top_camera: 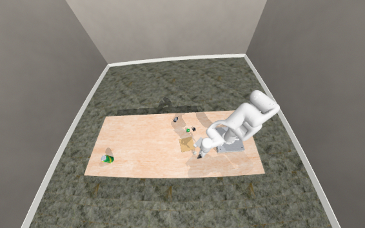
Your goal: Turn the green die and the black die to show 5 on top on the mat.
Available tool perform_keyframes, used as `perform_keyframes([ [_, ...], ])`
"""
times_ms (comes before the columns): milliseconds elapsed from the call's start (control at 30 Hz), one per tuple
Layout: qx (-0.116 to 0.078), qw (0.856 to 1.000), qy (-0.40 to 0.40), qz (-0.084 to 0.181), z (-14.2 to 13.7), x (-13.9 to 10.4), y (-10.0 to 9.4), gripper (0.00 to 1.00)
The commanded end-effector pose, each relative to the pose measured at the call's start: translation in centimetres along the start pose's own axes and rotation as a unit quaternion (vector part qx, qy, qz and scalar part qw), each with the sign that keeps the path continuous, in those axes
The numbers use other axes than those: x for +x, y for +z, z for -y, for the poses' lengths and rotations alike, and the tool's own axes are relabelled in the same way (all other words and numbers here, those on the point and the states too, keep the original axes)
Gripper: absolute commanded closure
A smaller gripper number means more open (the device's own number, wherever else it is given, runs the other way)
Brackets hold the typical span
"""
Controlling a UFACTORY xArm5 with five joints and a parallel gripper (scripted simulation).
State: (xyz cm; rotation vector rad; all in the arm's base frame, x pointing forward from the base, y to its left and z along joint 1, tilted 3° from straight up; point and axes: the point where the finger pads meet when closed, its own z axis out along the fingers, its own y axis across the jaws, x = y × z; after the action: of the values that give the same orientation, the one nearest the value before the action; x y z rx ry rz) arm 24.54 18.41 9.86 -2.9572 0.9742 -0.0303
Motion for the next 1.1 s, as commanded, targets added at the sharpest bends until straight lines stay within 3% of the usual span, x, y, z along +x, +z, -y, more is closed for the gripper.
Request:
perform_keyframes([
  [0, -0.001, 1.000, 0.000, 0.000, -0.1, -0.1, -1.3, 0.00],
  [300, -0.001, 1.000, 0.001, 0.000, -0.1, 0.0, -1.3, 0.00],
  [367, -0.001, 1.000, 0.016, 0.000, 0.0, 0.9, -1.4, 0.00],
  [467, 0.001, 0.996, 0.094, -0.003, 0.0, 5.7, -1.7, 0.00],
  [600, 0.001, 0.991, 0.134, -0.005, -0.3, 8.2, -1.8, 0.00],
  [633, 0.001, 0.986, 0.168, -0.006, -0.7, 10.4, -1.8, 0.00],
  [700, 0.002, 0.984, 0.177, -0.007, -0.8, 11.1, -1.9, 0.00],
  [733, 0.002, 0.977, 0.215, -0.008, -1.5, 13.5, -1.9, 0.00],
  [833, 0.002, 0.975, 0.223, -0.008, -1.7, 14.1, -1.9, 0.00],
  [867, 0.003, 0.963, 0.268, -0.010, -2.9, 17.1, -2.0, 0.00],
  [933, 0.003, 0.963, 0.268, -0.010, -2.9, 17.1, -2.0, 0.00],
  [967, 0.003, 0.951, 0.308, -0.012, -4.2, 19.7, -2.0, 0.00],
  [1033, 0.003, 0.951, 0.310, -0.012, -4.3, 19.9, -2.0, 0.00],
  [1067, 0.004, 0.937, 0.348, -0.014, -5.8, 22.4, -1.9, 0.00],
])
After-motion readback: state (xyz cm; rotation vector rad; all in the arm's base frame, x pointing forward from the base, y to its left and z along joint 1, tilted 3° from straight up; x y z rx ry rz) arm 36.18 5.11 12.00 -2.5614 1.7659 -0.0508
